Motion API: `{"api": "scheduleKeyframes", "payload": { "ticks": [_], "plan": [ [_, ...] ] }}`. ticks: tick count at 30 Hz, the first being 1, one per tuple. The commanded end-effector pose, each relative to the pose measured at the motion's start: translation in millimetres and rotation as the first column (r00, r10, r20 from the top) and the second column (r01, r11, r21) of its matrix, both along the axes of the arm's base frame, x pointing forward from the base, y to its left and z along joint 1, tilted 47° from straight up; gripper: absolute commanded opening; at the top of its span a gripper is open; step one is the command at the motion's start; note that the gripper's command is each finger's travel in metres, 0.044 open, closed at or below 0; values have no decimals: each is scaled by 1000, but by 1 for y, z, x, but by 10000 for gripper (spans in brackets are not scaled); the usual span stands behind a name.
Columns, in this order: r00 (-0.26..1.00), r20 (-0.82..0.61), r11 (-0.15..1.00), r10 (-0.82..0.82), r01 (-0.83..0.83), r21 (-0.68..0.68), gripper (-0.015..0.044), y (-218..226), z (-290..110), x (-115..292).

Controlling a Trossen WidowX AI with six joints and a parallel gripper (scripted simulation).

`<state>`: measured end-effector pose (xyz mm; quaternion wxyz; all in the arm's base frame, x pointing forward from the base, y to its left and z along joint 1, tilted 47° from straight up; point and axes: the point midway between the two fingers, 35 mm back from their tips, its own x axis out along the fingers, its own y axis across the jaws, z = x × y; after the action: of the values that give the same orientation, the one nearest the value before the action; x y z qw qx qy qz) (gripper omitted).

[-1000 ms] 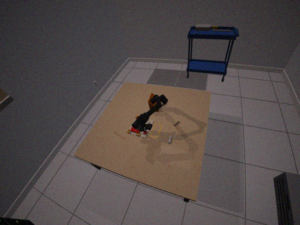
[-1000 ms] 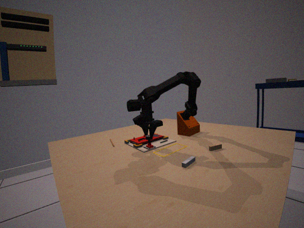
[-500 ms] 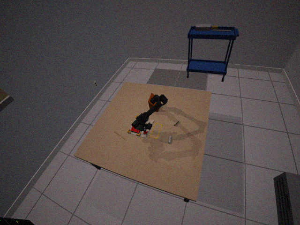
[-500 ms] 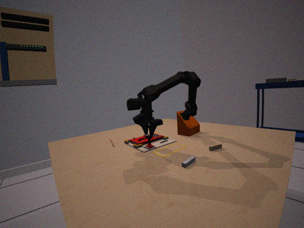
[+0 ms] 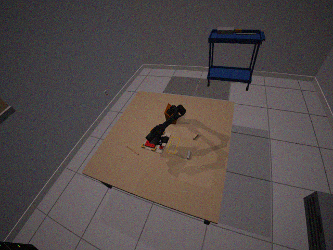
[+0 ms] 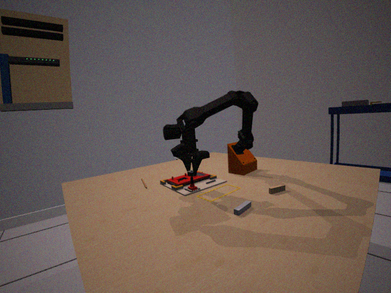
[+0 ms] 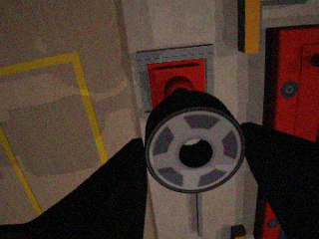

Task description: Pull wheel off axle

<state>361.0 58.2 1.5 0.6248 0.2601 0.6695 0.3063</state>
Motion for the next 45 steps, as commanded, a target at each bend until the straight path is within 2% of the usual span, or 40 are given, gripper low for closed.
{"api": "scheduleKeyframes", "payload": {
  "ticks": [1,7,9,45],
  "plan": [
    [1000,15,1000,-4,4,-7,0,-14,12,3],
    [1000,14,1000,-4,4,-7,0,-24,19,1],
    [1000,2,1000,-7,7,-1,0,-17,15,-1],
    [1000,9,1000,-4,4,-3,0,39,91,-53]
  ]
}}
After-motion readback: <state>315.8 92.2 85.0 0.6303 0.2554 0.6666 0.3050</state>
